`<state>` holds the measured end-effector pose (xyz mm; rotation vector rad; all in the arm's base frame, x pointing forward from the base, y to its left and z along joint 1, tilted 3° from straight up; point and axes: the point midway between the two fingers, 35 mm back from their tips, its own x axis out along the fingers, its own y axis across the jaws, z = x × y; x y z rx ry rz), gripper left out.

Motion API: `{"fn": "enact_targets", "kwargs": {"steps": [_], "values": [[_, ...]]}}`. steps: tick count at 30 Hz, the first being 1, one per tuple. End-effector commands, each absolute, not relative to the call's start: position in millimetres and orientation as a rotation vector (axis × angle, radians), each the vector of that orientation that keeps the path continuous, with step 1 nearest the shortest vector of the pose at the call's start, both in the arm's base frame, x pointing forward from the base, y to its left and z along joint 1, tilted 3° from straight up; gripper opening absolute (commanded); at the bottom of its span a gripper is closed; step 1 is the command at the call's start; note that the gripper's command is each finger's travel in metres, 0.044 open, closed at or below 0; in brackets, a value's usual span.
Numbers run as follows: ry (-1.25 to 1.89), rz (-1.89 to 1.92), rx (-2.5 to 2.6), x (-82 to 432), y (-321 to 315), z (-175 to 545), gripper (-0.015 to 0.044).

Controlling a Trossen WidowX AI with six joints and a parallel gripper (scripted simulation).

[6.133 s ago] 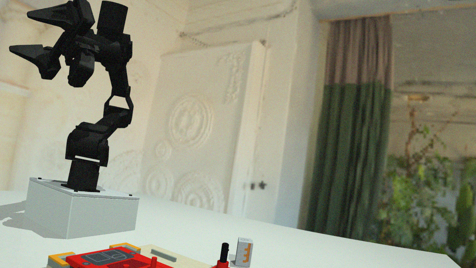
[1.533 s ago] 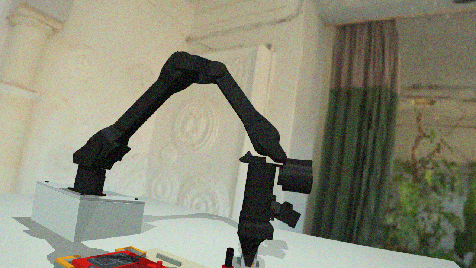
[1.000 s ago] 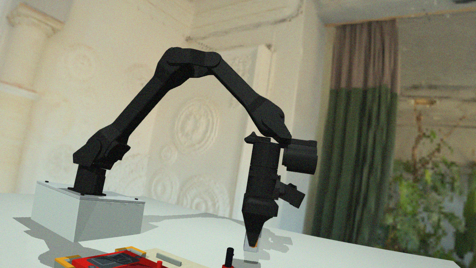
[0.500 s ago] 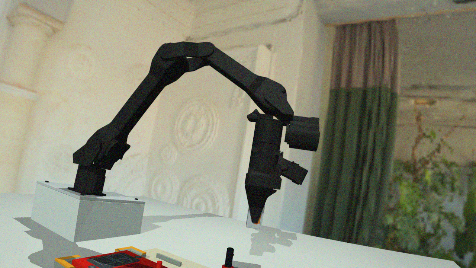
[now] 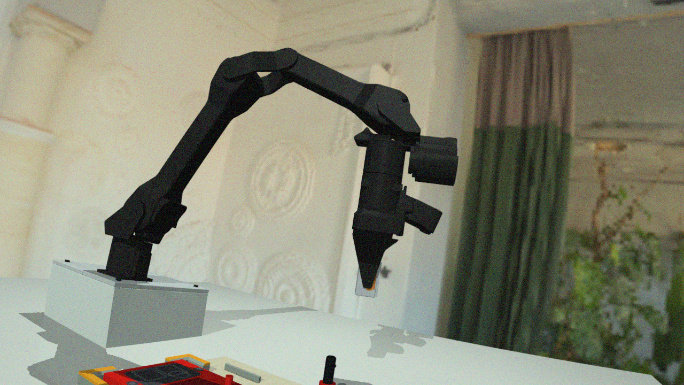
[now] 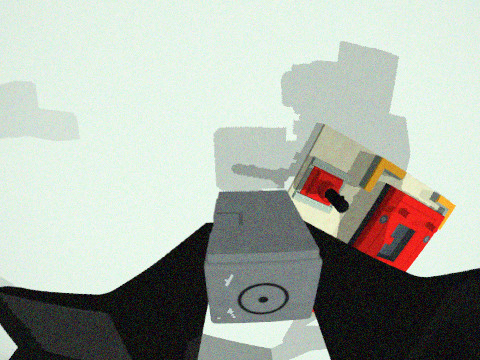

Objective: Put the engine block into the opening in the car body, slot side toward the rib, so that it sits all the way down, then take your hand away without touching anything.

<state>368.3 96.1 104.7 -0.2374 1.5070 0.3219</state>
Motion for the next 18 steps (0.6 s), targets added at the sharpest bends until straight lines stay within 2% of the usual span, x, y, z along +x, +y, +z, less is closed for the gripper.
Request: {"fn": "enact_targets", "kwargs": {"steps": [1,18], "values": [[1.506,0.302,-0.212,368.9,96.4,104.9,0.0],[1.531,-0.128,0.236,369.0,96.9,95.9,0.0]]}}
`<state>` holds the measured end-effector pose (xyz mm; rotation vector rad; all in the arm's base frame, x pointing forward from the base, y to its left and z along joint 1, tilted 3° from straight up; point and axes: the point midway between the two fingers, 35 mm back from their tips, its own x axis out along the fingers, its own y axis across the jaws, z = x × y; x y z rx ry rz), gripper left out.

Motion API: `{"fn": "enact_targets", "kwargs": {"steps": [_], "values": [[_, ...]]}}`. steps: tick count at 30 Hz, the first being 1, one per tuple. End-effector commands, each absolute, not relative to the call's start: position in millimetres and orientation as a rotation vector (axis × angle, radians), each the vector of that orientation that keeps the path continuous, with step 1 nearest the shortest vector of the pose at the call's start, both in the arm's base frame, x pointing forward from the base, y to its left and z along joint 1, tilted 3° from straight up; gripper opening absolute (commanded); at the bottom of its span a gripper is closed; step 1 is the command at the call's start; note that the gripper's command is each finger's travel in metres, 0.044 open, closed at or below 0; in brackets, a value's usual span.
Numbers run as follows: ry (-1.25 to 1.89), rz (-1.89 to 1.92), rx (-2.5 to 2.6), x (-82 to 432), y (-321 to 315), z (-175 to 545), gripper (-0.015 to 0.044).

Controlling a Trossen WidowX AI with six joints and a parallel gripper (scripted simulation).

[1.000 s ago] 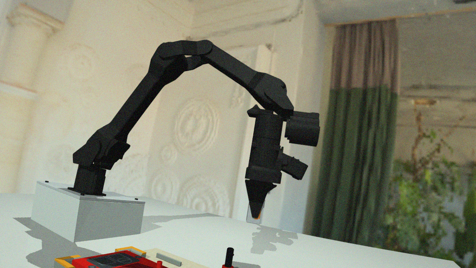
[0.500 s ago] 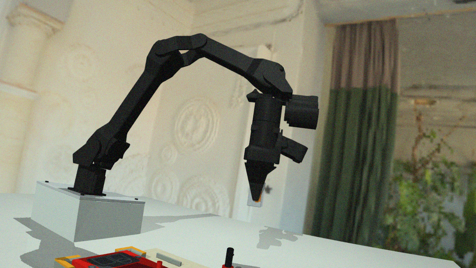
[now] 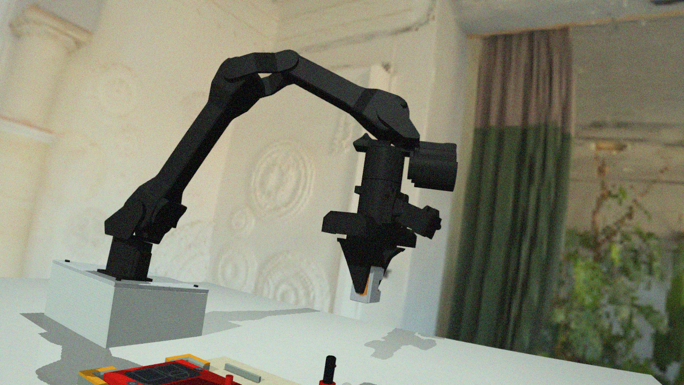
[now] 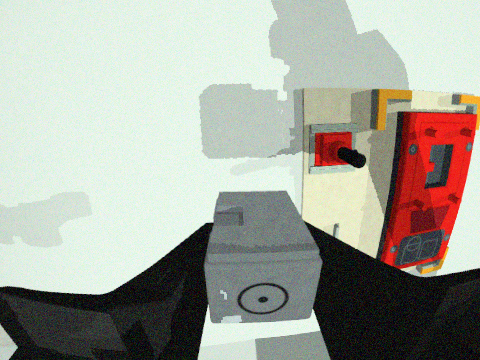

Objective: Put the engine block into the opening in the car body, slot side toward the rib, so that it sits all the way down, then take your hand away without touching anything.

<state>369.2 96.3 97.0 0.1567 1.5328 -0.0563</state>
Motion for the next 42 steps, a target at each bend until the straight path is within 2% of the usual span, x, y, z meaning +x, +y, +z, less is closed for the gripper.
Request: {"fn": "enact_targets", "kwargs": {"steps": [1,22,42], "values": [[1.53,-0.154,0.263,369.0,96.9,95.7,0.0],[1.424,-0.713,0.836,368.9,97.1,91.6,0.0],[1.175,-1.236,1.361,368.8,97.3,87.8,0.0]]}}
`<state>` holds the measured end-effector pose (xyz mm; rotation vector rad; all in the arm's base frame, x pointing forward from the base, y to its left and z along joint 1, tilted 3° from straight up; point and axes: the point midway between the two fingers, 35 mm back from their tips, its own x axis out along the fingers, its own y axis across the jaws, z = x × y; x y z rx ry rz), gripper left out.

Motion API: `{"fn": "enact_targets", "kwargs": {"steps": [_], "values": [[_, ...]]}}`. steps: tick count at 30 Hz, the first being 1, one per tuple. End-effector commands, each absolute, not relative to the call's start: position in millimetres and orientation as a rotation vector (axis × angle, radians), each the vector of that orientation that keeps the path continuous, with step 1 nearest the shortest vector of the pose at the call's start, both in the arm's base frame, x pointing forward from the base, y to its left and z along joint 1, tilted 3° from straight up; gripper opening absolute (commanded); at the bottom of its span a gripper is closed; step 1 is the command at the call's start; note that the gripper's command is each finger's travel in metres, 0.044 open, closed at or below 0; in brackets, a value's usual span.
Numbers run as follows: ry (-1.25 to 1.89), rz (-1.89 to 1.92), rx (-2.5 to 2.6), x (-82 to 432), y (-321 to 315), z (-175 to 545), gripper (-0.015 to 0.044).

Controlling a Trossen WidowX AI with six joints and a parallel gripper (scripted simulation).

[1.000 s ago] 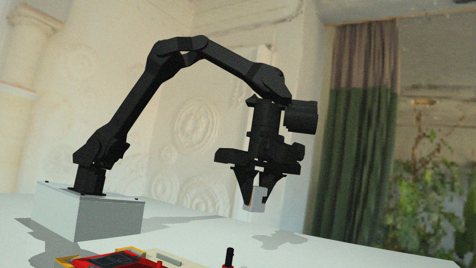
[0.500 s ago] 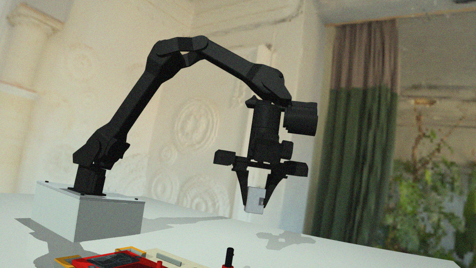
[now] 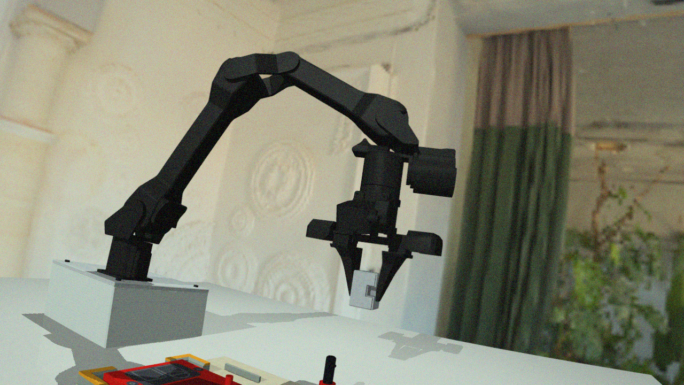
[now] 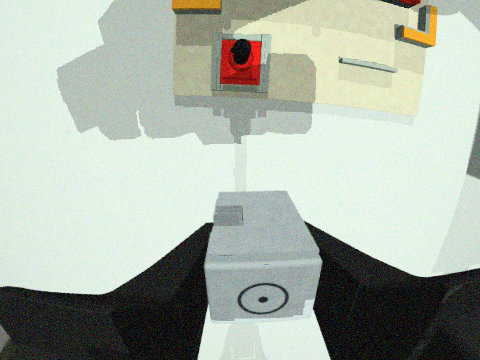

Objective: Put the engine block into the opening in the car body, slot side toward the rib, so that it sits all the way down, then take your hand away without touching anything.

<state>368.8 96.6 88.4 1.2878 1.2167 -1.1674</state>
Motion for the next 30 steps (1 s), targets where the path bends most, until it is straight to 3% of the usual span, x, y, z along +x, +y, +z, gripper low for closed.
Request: {"fn": "enact_targets", "kwargs": {"steps": [1,30], "values": [[1.158,-1.262,1.386,368.8,97.3,87.6,0.0],[0.545,-1.914,2.021,368.6,97.4,81.6,0.0]]}}
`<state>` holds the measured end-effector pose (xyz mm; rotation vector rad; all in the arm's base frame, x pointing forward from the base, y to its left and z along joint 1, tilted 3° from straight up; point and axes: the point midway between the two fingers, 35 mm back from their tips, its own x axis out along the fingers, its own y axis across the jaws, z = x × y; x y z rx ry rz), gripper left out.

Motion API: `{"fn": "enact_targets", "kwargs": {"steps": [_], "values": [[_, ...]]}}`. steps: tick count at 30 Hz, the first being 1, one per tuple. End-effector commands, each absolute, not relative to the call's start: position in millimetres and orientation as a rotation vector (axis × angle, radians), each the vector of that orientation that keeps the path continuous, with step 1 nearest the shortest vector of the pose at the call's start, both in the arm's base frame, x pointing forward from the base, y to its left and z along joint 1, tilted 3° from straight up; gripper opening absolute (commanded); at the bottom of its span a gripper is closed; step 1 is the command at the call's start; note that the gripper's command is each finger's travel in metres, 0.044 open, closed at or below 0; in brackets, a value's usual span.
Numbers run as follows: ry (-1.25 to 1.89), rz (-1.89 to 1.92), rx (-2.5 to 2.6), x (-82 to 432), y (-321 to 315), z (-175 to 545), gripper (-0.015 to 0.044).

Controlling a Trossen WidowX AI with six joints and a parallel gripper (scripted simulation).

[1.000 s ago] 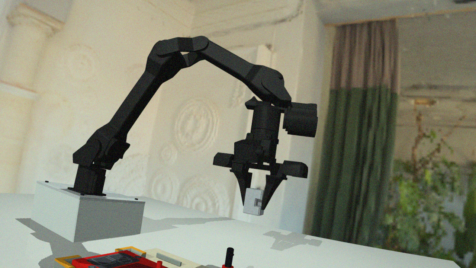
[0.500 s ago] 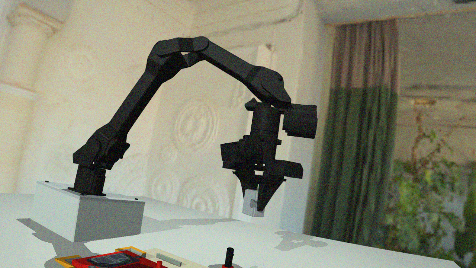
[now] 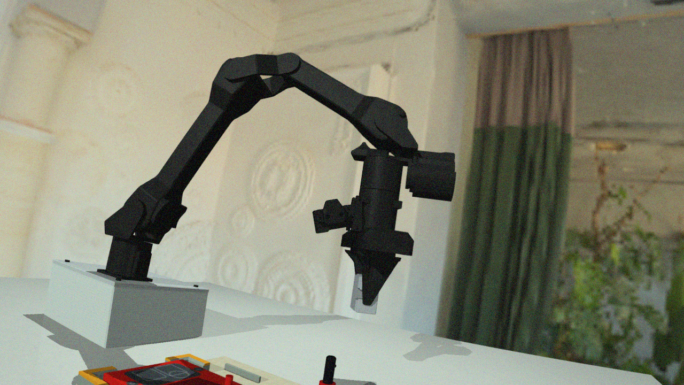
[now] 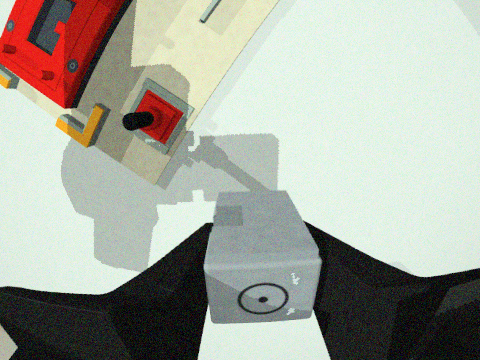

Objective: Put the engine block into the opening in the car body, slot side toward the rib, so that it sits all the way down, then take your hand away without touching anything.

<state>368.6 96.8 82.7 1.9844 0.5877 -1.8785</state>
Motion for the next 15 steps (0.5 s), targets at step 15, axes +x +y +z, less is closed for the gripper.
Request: {"fn": "enact_targets", "kwargs": {"steps": [15], "values": [[0.434,-1.995,2.097,369.6,98.7,51.7,0.0]]}}
